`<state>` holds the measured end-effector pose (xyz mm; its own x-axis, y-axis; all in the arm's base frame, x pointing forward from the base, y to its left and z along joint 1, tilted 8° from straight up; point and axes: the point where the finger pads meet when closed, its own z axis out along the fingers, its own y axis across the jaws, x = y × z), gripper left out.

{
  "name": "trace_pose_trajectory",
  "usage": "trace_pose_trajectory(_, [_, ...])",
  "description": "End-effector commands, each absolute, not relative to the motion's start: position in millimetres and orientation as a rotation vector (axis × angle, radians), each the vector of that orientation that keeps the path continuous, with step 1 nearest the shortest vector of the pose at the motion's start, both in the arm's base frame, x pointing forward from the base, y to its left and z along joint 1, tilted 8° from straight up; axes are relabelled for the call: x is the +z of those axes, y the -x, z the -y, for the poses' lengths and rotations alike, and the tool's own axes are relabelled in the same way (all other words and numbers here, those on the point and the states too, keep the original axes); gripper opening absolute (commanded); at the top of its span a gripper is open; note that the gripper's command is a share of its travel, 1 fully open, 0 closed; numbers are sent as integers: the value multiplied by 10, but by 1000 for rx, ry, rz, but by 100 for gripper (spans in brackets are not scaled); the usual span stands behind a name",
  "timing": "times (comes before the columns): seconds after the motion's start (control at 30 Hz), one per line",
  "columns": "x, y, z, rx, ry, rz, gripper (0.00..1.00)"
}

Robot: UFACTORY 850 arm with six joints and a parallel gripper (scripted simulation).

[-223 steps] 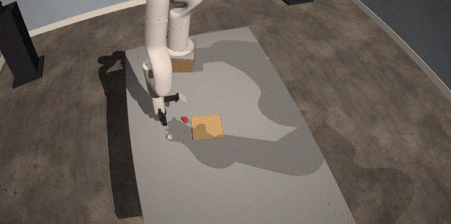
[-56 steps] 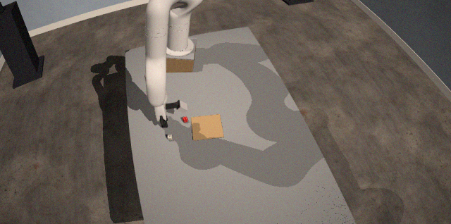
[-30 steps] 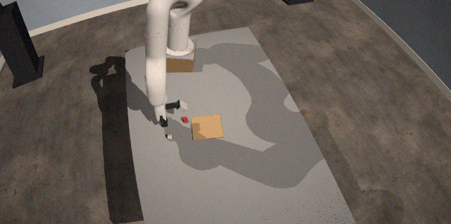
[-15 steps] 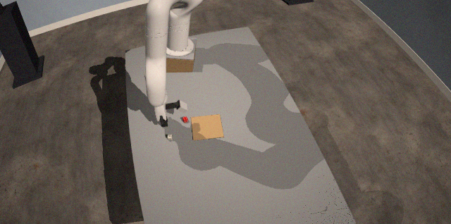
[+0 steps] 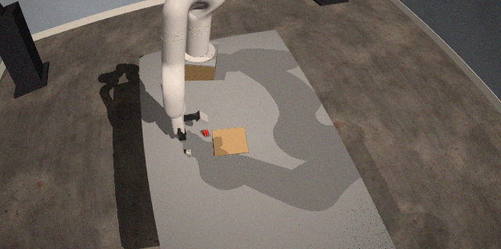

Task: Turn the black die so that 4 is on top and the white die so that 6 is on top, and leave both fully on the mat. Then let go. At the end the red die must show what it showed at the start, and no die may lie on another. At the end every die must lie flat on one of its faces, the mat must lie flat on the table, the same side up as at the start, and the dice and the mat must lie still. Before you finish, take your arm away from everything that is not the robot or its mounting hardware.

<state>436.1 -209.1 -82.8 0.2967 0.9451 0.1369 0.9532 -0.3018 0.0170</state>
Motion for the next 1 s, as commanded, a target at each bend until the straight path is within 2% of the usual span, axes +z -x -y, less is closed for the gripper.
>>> trace_pose_trajectory(0.0, [-747,-4367,2107,-187,2476,1816,15])
trace_pose_trajectory(0.63, [95,-4317,2213,-187,2476,1816,15])
trace_pose_trajectory(0.97, [149,-4314,2219,-187,2476,1816,15])
